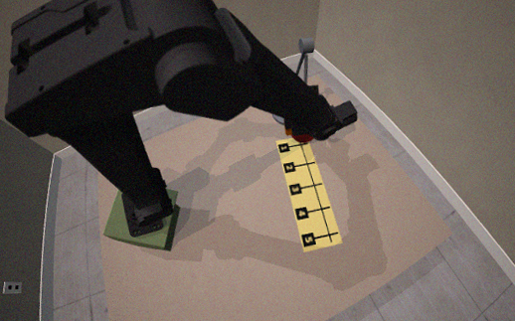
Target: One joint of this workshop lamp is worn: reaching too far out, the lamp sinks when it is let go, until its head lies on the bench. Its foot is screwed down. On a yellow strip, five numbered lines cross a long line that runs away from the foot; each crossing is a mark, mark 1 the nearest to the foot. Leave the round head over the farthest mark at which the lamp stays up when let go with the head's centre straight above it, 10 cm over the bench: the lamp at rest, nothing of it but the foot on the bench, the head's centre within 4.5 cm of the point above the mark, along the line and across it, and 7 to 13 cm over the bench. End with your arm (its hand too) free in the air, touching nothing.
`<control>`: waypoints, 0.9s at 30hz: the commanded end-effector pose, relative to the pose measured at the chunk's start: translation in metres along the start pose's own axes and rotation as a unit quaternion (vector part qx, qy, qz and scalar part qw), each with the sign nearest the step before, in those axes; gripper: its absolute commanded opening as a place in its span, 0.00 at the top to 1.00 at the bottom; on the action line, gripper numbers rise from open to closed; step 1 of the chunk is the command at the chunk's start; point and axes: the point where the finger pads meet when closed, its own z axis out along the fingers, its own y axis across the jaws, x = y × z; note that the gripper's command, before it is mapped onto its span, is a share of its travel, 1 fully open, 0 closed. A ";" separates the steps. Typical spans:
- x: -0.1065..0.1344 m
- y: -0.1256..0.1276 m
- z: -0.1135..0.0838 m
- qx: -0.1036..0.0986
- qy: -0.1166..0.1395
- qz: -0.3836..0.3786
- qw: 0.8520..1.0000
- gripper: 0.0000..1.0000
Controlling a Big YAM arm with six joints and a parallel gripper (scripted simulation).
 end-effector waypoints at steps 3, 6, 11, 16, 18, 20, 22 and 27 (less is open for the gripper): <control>-0.013 -0.012 -0.004 0.009 -0.012 -0.012 1.000 0.00; -0.023 -0.015 -0.004 0.011 -0.020 -0.015 1.000 0.00; -0.032 -0.018 -0.005 0.013 -0.029 -0.018 0.999 0.00; -0.023 -0.012 -0.003 0.008 -0.023 -0.012 1.000 0.00; -0.020 -0.010 -0.003 0.006 -0.021 -0.010 1.000 0.00; -0.016 -0.007 -0.002 0.004 -0.019 -0.007 1.000 0.00; -0.013 -0.005 -0.001 0.002 -0.016 -0.005 1.000 0.00; -0.006 0.000 0.000 -0.002 -0.012 0.000 1.000 0.00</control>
